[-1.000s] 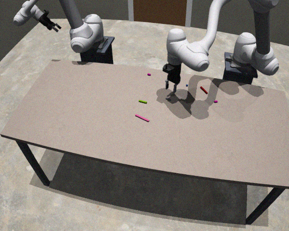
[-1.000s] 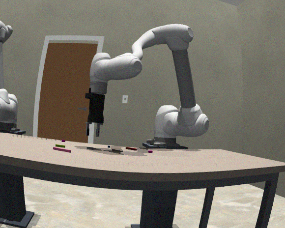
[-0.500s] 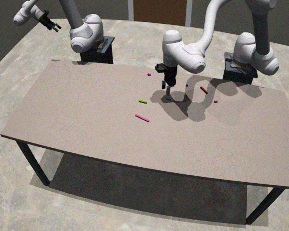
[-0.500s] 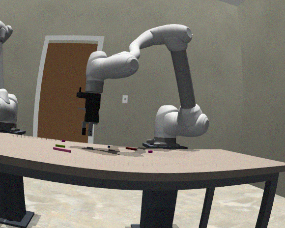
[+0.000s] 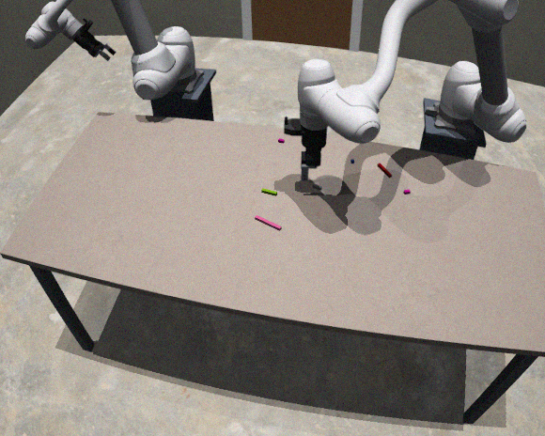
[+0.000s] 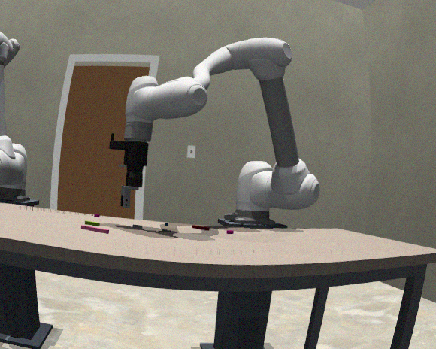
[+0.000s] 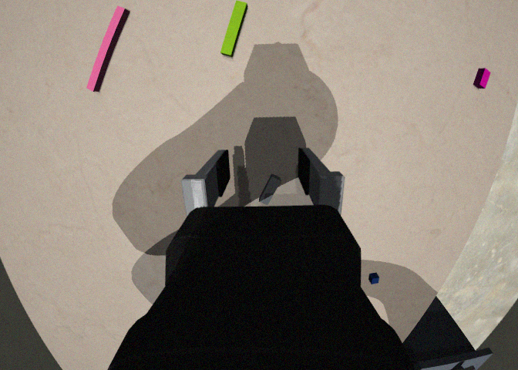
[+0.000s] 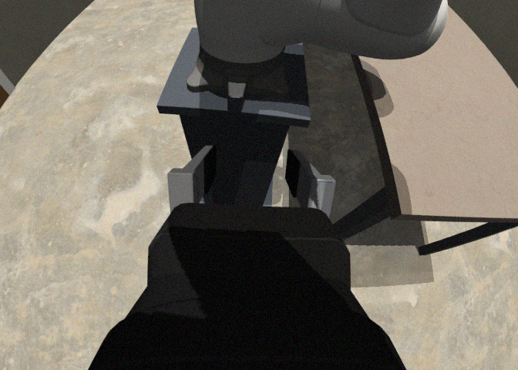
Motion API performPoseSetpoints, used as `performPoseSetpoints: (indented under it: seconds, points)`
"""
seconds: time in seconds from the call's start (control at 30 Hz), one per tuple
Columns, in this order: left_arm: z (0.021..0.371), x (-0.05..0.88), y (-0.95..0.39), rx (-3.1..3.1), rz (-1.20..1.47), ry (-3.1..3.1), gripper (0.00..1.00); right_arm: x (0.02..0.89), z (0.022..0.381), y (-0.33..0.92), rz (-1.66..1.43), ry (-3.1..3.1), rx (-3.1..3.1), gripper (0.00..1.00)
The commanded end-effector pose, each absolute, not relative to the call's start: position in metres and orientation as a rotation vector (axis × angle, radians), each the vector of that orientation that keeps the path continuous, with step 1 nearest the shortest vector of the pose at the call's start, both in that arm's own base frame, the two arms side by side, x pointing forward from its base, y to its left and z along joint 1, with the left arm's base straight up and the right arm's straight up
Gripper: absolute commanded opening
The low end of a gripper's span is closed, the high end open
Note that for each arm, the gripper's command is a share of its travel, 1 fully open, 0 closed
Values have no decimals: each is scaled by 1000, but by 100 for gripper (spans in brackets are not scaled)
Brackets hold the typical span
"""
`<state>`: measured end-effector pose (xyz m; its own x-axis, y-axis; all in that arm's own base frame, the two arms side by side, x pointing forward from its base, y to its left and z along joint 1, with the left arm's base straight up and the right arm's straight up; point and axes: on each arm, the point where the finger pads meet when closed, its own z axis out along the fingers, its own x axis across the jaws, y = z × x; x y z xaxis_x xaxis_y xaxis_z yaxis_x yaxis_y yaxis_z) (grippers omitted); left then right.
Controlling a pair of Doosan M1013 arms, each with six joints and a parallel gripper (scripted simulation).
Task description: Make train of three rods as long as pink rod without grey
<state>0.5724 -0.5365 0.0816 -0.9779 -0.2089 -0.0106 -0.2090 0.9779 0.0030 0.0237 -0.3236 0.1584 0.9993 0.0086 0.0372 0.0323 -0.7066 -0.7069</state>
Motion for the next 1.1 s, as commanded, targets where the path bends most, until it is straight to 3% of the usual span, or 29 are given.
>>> performPoseSetpoints:
  seconds: [0.0,0.83,1.07]
  points:
    - [83,578,-544,-68,-2,3139,100,24,159,-324,-40,-28,-2356,100]
    - [81,599,-567,1078,0,2949,100,24,159,-324,-40,-28,-2356,100]
    - [81,601,-568,1156,0,2919,100,24,159,-324,-40,-28,-2356,100]
